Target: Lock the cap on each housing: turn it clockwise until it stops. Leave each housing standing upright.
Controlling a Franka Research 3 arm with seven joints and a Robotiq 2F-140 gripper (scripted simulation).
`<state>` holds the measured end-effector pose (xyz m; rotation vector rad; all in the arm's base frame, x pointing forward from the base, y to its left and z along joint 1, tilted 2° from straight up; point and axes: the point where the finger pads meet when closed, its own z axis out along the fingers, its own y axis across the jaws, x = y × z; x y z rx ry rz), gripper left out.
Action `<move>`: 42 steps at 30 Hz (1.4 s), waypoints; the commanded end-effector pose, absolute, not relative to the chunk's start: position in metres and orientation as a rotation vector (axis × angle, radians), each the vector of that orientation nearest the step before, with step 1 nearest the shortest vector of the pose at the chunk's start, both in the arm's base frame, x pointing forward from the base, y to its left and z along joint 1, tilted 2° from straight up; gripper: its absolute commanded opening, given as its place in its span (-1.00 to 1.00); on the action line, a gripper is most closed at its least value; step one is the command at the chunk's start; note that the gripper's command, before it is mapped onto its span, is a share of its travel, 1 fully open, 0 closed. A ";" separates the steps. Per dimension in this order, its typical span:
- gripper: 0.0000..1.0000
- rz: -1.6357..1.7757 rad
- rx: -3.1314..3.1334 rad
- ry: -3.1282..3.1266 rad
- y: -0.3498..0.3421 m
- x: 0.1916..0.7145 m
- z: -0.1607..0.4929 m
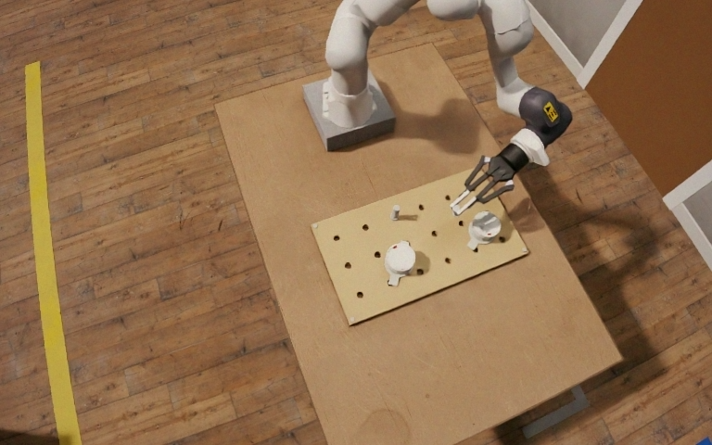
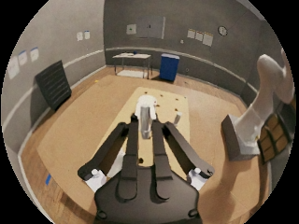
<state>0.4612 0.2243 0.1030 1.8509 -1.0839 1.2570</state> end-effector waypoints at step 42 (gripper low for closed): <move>-0.80 1.528 1.509 -0.925 0.218 0.462 0.113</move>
